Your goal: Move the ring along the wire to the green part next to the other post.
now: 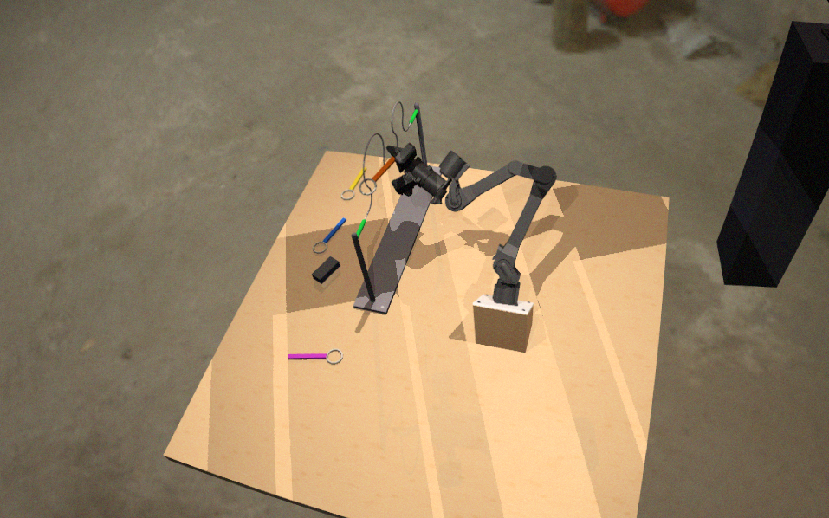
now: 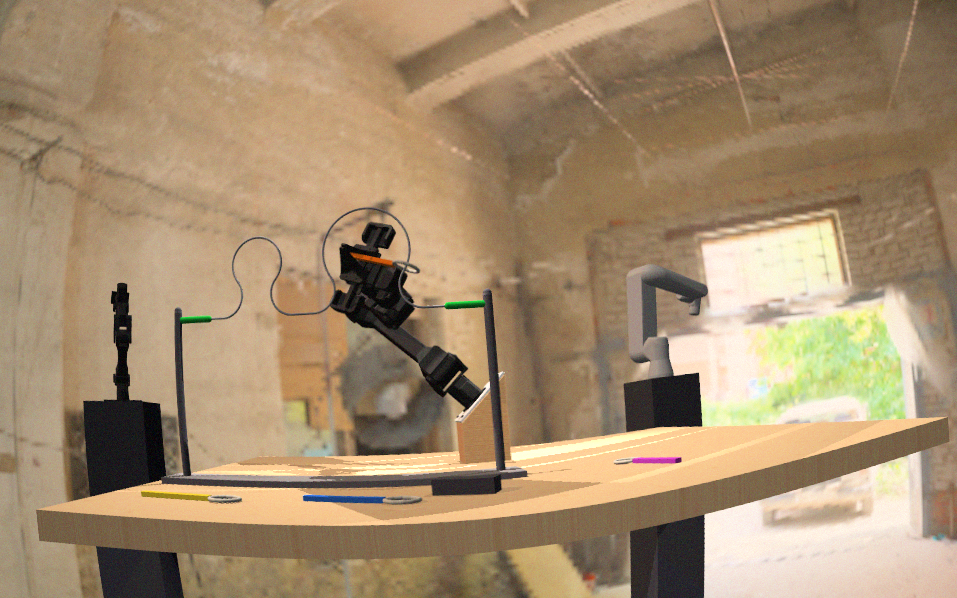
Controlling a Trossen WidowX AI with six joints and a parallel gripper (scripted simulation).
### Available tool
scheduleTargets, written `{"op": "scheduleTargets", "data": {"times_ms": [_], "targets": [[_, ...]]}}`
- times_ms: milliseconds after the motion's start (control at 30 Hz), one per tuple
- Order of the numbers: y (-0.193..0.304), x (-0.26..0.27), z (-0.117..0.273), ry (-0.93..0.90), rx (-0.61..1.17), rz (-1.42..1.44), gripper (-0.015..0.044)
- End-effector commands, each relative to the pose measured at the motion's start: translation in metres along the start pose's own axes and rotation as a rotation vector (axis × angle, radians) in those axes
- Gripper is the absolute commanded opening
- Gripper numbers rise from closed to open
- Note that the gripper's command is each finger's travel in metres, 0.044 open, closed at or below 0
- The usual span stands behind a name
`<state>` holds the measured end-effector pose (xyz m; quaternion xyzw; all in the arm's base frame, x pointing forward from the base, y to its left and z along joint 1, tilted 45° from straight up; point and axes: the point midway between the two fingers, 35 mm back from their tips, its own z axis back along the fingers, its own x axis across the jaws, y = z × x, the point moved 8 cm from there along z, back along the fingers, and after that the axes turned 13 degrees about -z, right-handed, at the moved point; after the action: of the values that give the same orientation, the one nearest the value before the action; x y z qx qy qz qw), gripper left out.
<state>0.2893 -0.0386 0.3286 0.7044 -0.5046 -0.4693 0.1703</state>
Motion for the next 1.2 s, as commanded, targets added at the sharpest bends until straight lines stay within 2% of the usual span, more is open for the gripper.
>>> {"op": "scheduleTargets", "data": {"times_ms": [0, 567, 1167], "targets": [[0.002, 0.004, 0.000, 0.011, -0.004, 0.021, -0.0150], [0.007, 0.030, 0.004, -0.057, 0.032, -0.113, -0.0150], [0.001, 0.071, 0.017, -0.224, 0.116, -0.442, -0.0150]]}}
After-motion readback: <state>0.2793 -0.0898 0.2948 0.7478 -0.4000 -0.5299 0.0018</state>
